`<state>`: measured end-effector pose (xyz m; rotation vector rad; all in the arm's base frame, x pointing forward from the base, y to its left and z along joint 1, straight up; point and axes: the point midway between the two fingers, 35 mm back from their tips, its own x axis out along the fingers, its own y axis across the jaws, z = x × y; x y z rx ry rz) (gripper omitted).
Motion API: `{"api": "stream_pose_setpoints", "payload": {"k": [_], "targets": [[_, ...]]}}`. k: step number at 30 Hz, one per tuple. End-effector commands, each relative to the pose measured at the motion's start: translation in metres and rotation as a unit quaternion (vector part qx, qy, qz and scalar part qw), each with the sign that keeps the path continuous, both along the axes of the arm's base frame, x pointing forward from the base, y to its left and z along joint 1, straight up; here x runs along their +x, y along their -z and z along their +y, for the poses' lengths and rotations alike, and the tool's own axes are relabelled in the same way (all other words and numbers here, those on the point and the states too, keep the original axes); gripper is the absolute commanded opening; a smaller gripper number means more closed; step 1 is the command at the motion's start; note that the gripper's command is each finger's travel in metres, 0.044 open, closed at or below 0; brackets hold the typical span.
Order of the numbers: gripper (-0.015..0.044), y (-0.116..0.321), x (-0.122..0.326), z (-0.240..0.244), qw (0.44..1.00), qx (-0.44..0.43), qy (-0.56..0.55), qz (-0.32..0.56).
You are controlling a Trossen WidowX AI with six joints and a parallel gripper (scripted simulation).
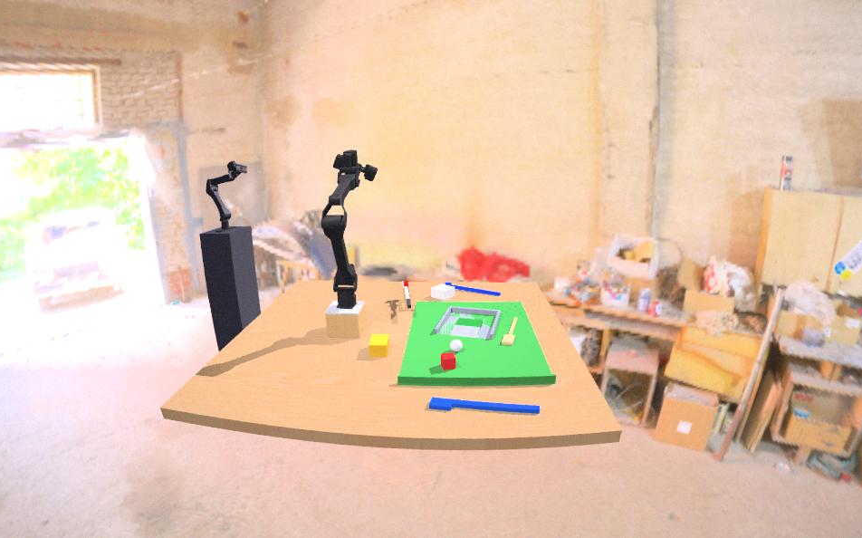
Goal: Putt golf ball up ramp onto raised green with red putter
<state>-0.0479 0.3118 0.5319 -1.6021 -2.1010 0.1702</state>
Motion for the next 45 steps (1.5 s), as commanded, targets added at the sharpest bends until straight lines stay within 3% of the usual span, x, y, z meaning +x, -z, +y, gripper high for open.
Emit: {"api": "stream_pose_setpoints", "payload": {"k": [1,5,13,24,35,40,45], "targets": [[0.0426,0.001,0.001,0.001,1.0,-0.002,0.001,0.001],[0.044,0.022,0.016,0.015,0.999,-0.041,0.018,0.028],[0.044,0.11,0.087,0.053,0.967,-0.182,0.094,0.152],[0.044,0.231,0.176,0.053,0.857,-0.321,0.2,0.349],[0.044,0.369,0.252,-0.01,0.611,-0.396,0.341,0.595],[0.044,0.426,0.268,-0.057,0.46,-0.394,0.398,0.689],[0.044,0.479,0.264,-0.115,0.266,-0.365,0.447,0.772]]}}
